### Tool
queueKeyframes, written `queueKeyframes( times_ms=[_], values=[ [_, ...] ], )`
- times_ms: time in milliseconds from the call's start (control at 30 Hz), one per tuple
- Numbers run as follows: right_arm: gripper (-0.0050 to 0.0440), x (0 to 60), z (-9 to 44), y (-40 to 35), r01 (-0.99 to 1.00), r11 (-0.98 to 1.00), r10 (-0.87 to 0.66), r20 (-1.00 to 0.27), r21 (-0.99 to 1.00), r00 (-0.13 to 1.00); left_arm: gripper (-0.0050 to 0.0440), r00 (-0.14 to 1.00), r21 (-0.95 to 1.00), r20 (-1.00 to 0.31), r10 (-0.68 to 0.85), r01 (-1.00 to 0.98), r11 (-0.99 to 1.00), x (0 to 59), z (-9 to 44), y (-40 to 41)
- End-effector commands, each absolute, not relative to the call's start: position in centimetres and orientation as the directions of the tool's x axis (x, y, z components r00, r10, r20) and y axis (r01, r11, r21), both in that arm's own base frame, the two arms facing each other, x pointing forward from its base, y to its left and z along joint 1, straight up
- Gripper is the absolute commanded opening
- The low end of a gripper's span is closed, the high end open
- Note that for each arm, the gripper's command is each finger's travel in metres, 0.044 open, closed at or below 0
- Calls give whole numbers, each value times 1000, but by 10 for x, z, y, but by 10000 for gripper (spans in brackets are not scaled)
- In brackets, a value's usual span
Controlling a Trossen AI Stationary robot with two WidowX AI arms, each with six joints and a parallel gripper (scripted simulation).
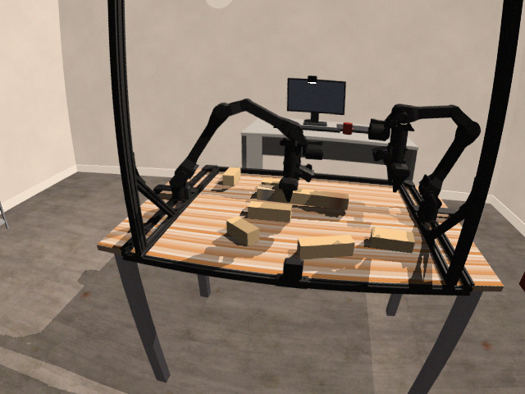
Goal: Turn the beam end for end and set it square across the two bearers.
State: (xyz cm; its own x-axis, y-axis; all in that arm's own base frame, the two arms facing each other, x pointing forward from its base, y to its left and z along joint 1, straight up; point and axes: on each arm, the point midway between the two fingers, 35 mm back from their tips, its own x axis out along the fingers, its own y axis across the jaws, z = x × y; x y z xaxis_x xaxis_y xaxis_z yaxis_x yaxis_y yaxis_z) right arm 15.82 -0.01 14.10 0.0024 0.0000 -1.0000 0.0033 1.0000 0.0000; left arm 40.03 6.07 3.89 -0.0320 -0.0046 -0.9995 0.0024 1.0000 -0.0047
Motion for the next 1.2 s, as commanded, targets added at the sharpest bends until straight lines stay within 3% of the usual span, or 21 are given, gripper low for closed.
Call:
queueKeyframes(
  times_ms=[0,1167],
  values=[
    [440,157,141,0,5,1000,0,-1000,0,0,0,0,0,-1000,0,4,1000,403,56,61],
    [440,157,141,0,5,1000,0,-1000,0,0,0,0,0,-1000,0,4,1000,407,88,62]
  ],
)
